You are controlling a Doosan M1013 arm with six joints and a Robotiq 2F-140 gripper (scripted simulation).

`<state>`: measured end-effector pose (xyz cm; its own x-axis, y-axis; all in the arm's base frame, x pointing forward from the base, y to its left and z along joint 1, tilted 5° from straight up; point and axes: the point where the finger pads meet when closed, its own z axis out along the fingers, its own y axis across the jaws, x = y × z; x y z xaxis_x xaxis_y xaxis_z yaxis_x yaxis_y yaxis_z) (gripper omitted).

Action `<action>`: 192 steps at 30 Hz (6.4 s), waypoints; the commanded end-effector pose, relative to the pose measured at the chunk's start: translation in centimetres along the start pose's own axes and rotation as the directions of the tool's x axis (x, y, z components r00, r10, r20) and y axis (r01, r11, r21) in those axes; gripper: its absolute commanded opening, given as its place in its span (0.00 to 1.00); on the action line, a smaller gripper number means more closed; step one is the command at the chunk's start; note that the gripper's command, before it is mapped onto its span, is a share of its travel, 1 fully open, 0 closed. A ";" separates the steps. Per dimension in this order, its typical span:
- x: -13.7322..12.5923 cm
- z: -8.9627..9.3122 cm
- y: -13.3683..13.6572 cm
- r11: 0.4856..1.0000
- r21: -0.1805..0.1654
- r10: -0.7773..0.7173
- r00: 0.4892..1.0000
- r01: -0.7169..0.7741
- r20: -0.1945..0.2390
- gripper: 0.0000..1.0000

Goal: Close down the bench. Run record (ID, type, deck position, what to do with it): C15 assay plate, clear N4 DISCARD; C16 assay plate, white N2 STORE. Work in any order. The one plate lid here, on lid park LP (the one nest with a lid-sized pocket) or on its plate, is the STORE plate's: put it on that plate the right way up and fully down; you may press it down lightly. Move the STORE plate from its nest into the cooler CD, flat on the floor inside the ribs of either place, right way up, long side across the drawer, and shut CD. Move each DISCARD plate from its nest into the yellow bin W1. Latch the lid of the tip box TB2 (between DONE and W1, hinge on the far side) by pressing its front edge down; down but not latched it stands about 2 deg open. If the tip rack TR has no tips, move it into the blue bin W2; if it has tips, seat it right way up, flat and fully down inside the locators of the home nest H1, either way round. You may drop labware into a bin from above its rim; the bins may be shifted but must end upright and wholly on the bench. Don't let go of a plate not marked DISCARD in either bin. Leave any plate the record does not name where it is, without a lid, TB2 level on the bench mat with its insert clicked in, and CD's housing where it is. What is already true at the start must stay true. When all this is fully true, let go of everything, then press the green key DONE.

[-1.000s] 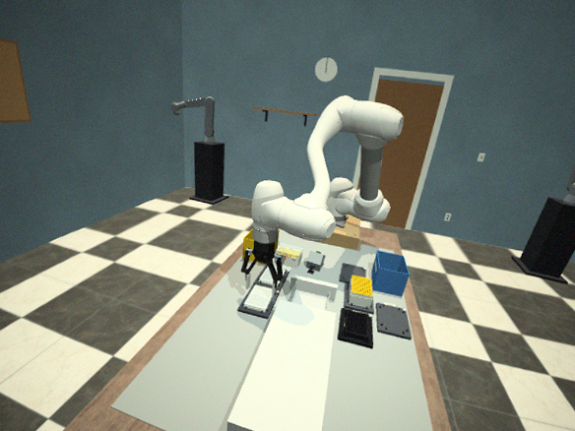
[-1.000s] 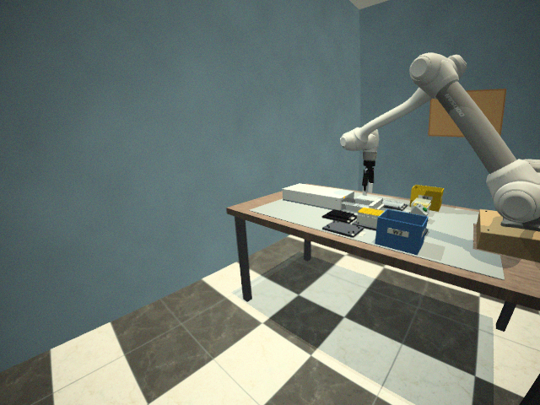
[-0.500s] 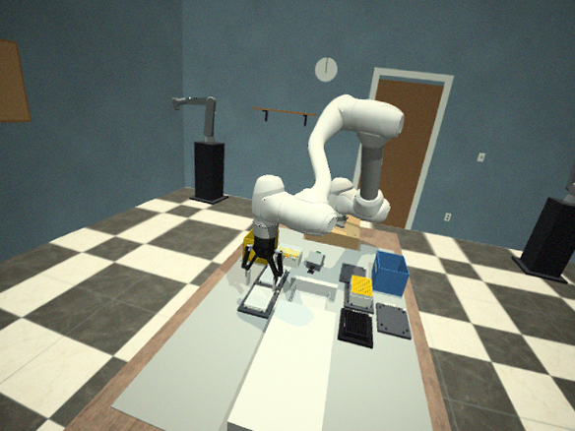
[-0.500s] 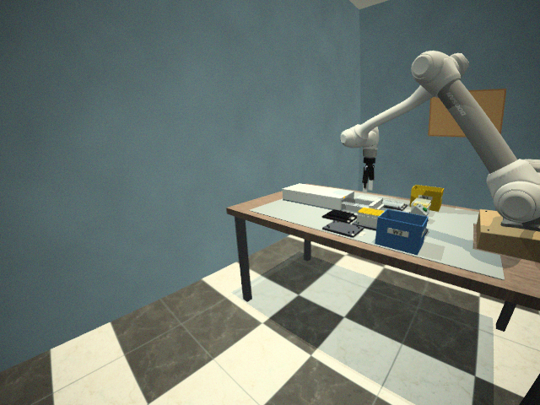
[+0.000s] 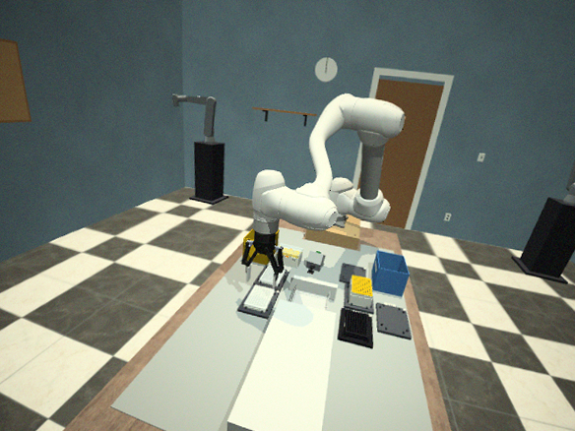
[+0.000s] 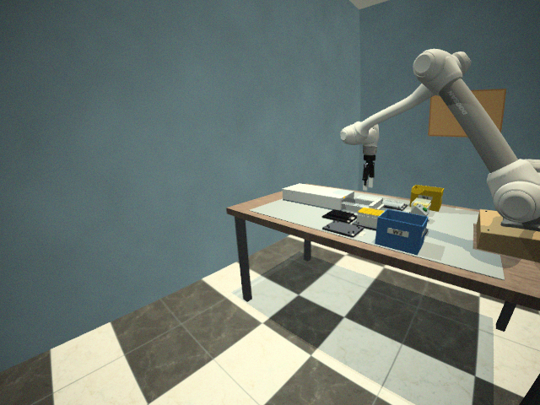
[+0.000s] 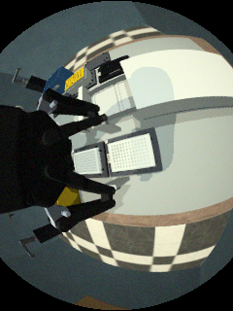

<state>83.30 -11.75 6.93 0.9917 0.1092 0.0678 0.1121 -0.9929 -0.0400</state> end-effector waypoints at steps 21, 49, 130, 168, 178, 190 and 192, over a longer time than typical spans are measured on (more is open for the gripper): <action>0.0 -2.6 0.0 1.000 0.000 0.000 1.000 0.000 0.000 0.66; 0.0 -5.2 0.0 1.000 0.000 0.000 1.000 0.000 0.000 0.66; 0.0 3.6 0.0 1.000 0.000 0.000 1.000 0.000 0.000 0.66; 0.0 7.6 0.0 1.000 0.000 0.000 1.000 0.000 0.000 0.66; 0.0 7.6 0.0 1.000 0.000 0.000 1.000 0.000 0.000 0.66; 0.0 7.6 0.0 1.000 0.000 0.000 1.000 0.000 0.000 0.61; 0.0 7.6 0.0 1.000 0.000 0.000 1.000 0.000 0.000 0.60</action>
<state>83.77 -11.40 -0.65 0.9917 0.1092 0.0678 0.1121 -0.9929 -0.0400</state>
